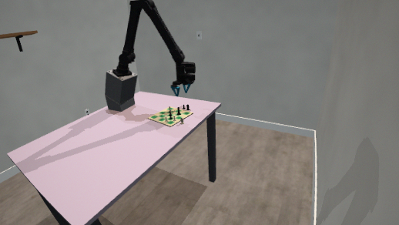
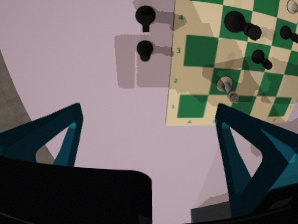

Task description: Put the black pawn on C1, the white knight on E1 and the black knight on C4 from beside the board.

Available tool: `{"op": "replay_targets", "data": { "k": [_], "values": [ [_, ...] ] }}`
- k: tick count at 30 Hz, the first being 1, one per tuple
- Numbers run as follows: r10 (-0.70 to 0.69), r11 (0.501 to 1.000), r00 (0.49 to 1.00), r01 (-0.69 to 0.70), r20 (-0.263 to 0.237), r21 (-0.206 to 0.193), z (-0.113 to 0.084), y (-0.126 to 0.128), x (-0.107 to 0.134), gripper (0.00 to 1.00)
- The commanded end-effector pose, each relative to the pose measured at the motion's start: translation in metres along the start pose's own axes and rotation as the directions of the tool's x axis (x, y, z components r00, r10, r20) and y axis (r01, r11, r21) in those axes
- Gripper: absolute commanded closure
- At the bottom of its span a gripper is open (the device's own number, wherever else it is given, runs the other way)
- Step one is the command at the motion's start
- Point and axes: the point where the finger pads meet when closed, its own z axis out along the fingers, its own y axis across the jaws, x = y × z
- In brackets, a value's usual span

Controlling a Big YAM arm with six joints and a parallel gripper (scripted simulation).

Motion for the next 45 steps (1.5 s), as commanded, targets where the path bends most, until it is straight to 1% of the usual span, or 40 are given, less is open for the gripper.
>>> {"op": "replay_targets", "data": {
  "k": [1,3,5,6,9,11,12,45],
  "values": [
    [-0.273,0.962,0.961,0.274,0.033,-0.01,0.007,0.004,-0.022,0.0],
    [-0.368,0.93,0.929,0.368,0.027,-0.005,0.011,0.003,-0.018,0.0],
    [-0.368,0.93,0.929,0.368,0.027,-0.005,0.011,0.003,-0.018,0.0],
    [-0.478,0.878,0.877,0.479,0.041,-0.001,0.004,0.004,-0.022,0.0],
    [-0.6,0.799,0.799,0.601,0.04,-0.002,0.013,0.002,-0.016,0.0],
    [-0.663,0.748,0.747,0.664,0.051,-0.002,0.014,0.002,-0.016,0.0],
    [-0.663,0.748,0.747,0.664,0.051,-0.002,0.014,0.002,-0.016,0.66],
    [-0.664,0.747,0.746,0.665,0.052,-0.003,0.014,0.004,-0.015,0.66]
  ]
}}
